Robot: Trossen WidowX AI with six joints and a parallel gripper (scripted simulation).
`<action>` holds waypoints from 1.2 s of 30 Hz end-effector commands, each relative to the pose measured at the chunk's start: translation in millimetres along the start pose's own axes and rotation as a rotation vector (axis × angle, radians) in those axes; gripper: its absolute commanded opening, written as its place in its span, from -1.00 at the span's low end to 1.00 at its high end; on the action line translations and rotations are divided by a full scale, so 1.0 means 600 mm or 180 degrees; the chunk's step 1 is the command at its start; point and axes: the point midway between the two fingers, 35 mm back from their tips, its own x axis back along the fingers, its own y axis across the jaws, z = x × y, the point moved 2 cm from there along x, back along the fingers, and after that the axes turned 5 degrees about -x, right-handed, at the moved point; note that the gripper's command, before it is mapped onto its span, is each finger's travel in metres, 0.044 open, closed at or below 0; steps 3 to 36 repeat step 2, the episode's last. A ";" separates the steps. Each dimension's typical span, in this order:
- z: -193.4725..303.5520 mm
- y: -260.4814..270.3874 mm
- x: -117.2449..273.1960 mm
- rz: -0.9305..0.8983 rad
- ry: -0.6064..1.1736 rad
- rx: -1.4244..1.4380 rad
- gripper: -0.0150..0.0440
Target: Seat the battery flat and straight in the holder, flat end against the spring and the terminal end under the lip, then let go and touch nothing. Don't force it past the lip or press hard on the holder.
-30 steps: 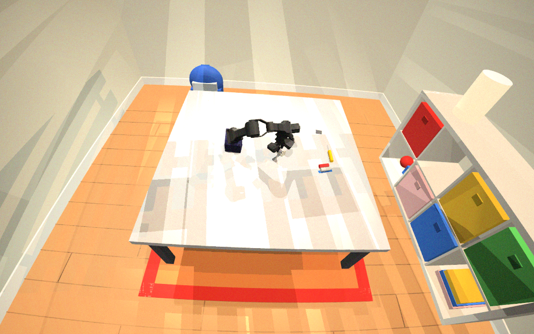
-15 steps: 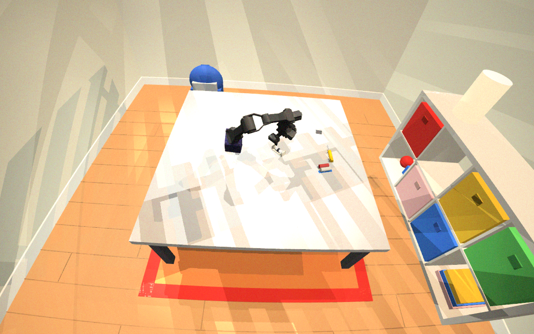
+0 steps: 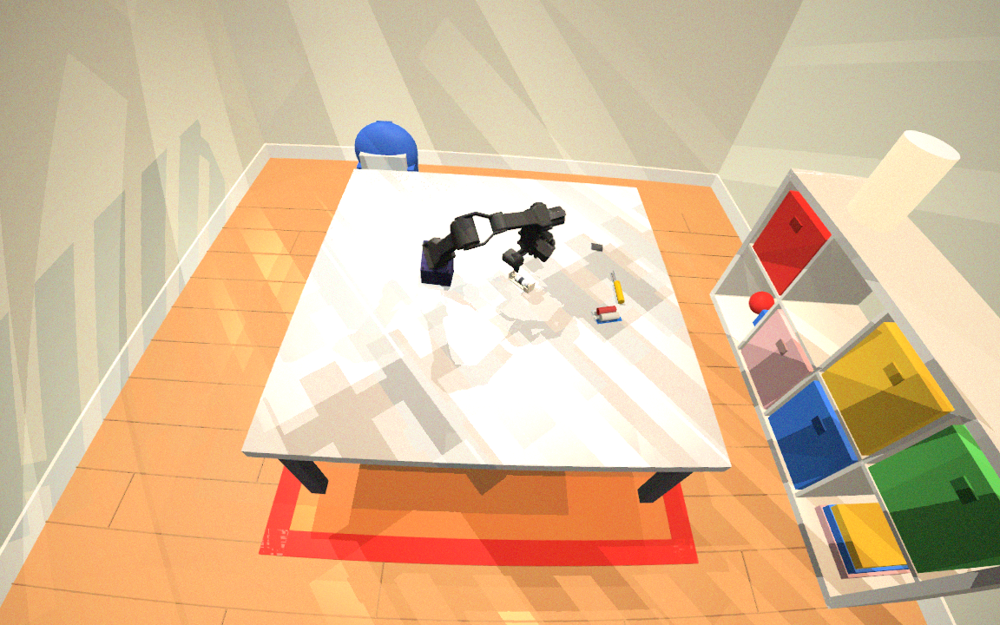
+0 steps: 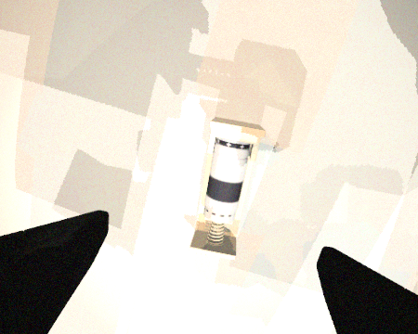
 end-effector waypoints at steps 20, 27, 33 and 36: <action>0.000 0.000 0.001 -0.0005 0.0009 -0.0011 1.00; 0.000 0.000 0.001 -0.0005 0.0009 -0.0011 1.00; 0.000 0.000 0.001 -0.0005 0.0009 -0.0011 1.00; 0.000 0.000 0.001 -0.0005 0.0009 -0.0011 1.00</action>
